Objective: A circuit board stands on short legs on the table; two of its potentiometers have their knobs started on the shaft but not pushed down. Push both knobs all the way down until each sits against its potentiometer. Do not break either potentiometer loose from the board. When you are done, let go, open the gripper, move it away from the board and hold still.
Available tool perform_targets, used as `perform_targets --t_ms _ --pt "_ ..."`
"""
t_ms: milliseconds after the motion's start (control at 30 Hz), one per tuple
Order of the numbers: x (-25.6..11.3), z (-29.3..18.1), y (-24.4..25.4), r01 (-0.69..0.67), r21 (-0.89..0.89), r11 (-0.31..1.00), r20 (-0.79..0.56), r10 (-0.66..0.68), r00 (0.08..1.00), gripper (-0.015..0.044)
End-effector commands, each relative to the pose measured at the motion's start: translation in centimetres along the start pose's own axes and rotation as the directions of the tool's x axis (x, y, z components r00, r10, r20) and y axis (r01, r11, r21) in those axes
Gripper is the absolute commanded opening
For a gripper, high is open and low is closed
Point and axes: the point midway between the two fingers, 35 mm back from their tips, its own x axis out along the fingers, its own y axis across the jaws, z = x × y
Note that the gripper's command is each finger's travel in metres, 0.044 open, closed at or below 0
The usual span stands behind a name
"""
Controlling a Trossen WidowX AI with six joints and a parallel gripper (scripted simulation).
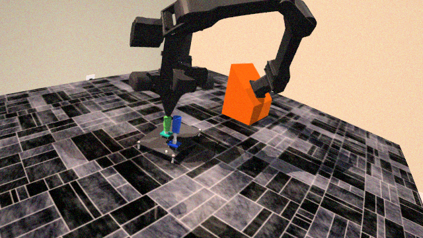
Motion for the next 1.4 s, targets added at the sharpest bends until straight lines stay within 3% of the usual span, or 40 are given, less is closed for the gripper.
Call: perform_targets --t_ms 0,1367 --pt "0.16 0.07 0.00 0.000 0.002 1.000 0.004 0.000 1.000 0.0000" --pt "0.57 0.07 0.00 0.000 0.002 1.000 0.004 0.000 1.000 0.0000"
